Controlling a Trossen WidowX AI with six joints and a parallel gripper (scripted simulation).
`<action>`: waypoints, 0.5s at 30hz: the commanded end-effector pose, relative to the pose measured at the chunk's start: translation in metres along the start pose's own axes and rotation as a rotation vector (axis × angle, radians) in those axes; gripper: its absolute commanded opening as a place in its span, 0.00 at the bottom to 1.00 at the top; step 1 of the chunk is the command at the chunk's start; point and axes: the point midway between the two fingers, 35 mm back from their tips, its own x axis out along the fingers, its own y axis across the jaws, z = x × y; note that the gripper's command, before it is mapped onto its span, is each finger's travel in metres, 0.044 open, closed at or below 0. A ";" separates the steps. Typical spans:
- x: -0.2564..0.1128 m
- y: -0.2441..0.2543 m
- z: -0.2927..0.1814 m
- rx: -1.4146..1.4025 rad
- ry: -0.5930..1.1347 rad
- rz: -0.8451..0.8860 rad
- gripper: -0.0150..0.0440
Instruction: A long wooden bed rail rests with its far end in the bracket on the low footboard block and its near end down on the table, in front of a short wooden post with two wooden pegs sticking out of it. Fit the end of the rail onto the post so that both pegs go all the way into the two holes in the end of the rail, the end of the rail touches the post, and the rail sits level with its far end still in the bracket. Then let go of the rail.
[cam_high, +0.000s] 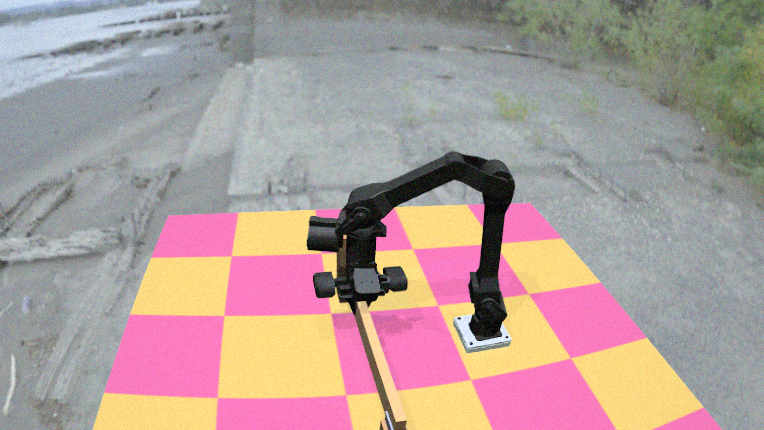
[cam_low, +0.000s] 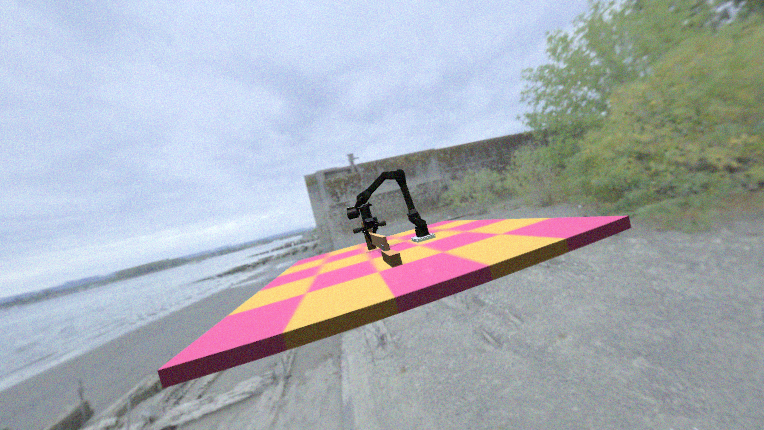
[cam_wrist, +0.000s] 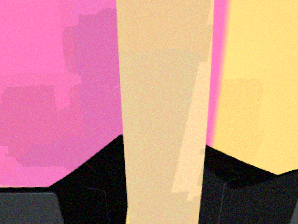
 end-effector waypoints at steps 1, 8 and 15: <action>0.000 -0.001 0.002 0.001 0.005 -0.003 0.25; 0.000 0.000 0.003 0.001 0.005 -0.003 0.25; 0.000 0.000 0.003 0.001 0.005 -0.002 0.25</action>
